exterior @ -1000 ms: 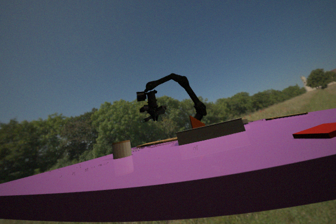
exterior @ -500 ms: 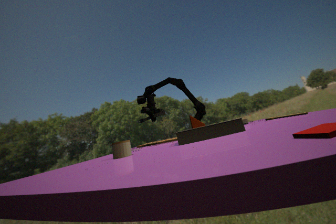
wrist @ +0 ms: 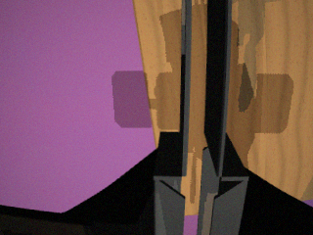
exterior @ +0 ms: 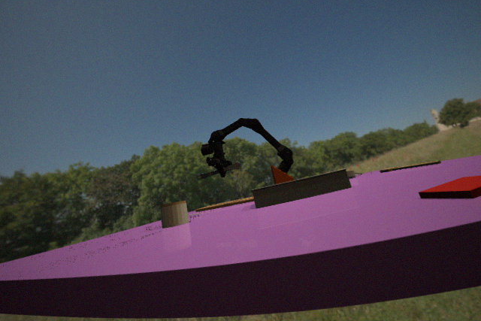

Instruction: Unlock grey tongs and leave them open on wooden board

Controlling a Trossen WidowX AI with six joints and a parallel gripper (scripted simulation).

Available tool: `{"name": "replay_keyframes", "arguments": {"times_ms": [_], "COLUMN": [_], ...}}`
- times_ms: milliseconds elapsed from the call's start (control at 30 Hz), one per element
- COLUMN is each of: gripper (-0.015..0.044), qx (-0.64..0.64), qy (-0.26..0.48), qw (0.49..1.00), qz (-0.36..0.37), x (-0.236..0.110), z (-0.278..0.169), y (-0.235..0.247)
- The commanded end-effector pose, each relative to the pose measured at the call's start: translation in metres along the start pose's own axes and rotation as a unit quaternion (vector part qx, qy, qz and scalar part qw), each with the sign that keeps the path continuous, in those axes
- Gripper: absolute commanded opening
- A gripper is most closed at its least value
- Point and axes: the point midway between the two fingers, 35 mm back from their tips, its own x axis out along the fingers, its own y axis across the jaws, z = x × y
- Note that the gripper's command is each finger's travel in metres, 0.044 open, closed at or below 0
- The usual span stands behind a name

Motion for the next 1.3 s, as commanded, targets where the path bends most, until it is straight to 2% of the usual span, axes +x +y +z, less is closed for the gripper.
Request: {"name": "replay_keyframes", "arguments": {"times_ms": [0, 133, 533, 1267], "gripper": [-0.015, -0.015, -0.015, -0.015], "qx": [-0.033, -0.062, -0.063, -0.063], "qy": [-0.003, 0.002, -0.004, -0.146], "qw": [0.999, 0.998, 0.998, 0.987], "qz": [-0.001, -0.003, -0.002, 0.016], "x": [0.0, 0.005, 0.006, 0.023], "z": [0.009, 0.013, 0.015, 0.027], "y": [-0.027, -0.05, -0.051, -0.048]}}
